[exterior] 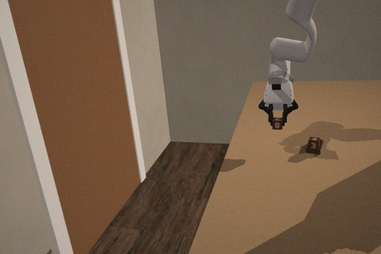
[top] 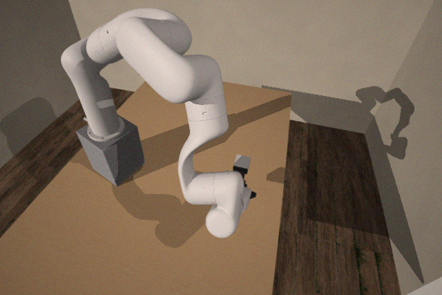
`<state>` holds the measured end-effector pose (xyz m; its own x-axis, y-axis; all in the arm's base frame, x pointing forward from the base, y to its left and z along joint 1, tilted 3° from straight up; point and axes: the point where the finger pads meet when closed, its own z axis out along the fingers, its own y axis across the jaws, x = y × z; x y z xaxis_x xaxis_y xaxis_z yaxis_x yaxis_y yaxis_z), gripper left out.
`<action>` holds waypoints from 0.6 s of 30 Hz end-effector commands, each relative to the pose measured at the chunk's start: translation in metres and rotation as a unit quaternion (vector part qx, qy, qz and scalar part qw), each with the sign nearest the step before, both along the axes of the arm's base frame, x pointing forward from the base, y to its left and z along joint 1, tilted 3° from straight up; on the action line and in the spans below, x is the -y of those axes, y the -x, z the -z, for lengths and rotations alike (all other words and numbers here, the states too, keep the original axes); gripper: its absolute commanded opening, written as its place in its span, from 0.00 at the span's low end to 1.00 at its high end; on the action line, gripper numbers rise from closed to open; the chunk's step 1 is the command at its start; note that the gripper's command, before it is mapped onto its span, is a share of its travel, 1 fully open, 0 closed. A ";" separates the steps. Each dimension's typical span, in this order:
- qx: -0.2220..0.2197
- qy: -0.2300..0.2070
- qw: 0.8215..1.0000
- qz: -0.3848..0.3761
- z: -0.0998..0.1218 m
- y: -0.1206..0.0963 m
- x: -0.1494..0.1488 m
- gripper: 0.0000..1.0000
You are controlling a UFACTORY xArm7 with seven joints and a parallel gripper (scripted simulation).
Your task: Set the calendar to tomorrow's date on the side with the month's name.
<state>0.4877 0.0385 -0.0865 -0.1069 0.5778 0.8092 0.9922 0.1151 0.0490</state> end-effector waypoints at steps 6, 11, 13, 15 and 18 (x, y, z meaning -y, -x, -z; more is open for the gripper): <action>0.002 0.000 1.000 0.000 -0.001 -0.001 0.001 0.29; 0.002 0.000 1.000 0.000 0.002 -0.002 0.001 0.29; 0.002 0.000 1.000 0.000 0.003 -0.002 0.001 0.29; 0.002 0.000 1.000 0.000 0.005 -0.002 0.001 0.29; 0.002 0.000 1.000 0.000 0.008 -0.002 0.001 0.29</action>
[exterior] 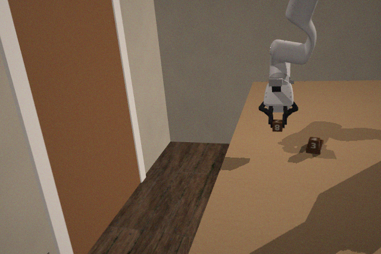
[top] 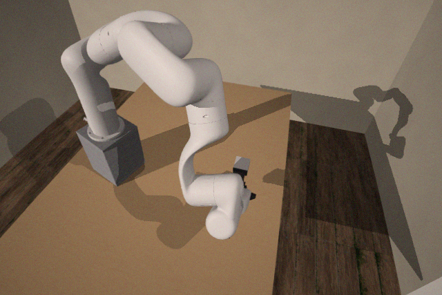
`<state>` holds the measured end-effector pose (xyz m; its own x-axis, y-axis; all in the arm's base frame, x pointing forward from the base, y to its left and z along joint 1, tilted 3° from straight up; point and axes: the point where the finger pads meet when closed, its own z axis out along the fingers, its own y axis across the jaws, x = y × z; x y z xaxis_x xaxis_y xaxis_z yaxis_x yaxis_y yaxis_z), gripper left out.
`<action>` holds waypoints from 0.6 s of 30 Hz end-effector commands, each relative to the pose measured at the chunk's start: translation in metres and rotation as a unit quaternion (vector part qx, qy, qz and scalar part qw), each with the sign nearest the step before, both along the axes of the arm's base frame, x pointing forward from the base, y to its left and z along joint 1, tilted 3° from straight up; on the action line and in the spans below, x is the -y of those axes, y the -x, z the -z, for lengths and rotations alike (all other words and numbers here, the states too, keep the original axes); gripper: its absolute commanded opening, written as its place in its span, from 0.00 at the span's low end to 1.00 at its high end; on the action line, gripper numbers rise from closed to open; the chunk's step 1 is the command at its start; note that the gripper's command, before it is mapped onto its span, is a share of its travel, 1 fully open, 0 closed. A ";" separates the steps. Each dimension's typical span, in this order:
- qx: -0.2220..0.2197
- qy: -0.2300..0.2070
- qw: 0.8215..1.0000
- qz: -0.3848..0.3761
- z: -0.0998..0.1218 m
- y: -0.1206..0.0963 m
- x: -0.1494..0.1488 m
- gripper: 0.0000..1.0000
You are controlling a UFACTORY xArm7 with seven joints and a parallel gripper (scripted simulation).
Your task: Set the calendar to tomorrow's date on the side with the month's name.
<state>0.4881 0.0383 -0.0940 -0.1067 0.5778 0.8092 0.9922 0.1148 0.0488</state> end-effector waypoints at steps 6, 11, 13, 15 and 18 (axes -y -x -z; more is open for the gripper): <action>0.002 0.000 1.000 0.000 0.006 -0.002 0.001 0.29; 0.002 0.000 1.000 0.000 0.015 -0.002 0.001 0.29; 0.002 0.000 1.000 0.000 0.018 -0.003 0.001 0.29; 0.002 0.000 1.000 0.000 0.022 -0.003 0.001 0.29; 0.002 0.000 1.000 0.000 0.025 -0.003 0.001 0.29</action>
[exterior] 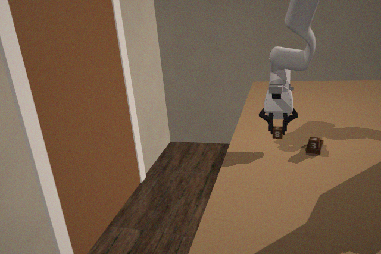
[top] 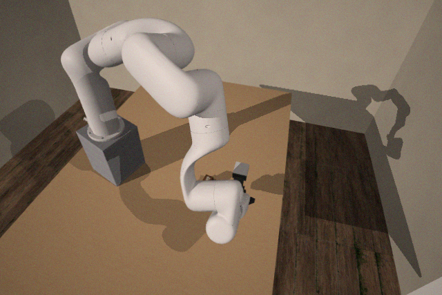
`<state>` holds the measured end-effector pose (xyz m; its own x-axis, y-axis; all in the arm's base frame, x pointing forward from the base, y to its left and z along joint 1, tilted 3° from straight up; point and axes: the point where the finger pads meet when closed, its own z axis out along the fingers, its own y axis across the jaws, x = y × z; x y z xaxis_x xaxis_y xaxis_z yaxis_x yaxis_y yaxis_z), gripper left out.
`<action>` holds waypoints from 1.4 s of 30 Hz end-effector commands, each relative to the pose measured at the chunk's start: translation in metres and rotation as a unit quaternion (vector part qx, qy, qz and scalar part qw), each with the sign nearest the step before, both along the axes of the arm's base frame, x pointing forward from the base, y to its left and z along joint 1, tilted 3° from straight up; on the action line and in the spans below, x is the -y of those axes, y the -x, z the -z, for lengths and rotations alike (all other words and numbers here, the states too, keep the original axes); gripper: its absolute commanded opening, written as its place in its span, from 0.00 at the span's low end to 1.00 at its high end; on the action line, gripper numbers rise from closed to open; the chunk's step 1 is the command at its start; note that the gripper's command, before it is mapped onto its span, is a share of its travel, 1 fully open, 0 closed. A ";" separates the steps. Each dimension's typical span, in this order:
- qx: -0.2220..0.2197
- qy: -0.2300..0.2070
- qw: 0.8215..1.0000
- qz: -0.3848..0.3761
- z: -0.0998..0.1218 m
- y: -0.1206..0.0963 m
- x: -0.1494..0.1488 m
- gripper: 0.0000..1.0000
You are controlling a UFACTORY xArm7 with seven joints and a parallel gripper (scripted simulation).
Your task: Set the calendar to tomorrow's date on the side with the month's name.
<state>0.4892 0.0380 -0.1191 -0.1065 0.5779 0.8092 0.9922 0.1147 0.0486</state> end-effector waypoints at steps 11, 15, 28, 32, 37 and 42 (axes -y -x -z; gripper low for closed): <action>0.002 0.000 1.000 0.000 0.017 -0.003 0.001 0.29; 0.002 0.000 1.000 0.000 0.022 -0.003 0.001 0.29; 0.002 0.000 1.000 0.000 0.029 -0.003 0.001 0.29; 0.002 0.000 1.000 0.000 0.030 -0.003 0.001 0.29; 0.002 0.000 1.000 0.000 0.030 -0.003 0.001 0.29; 0.002 0.000 1.000 0.000 0.030 -0.003 0.001 0.29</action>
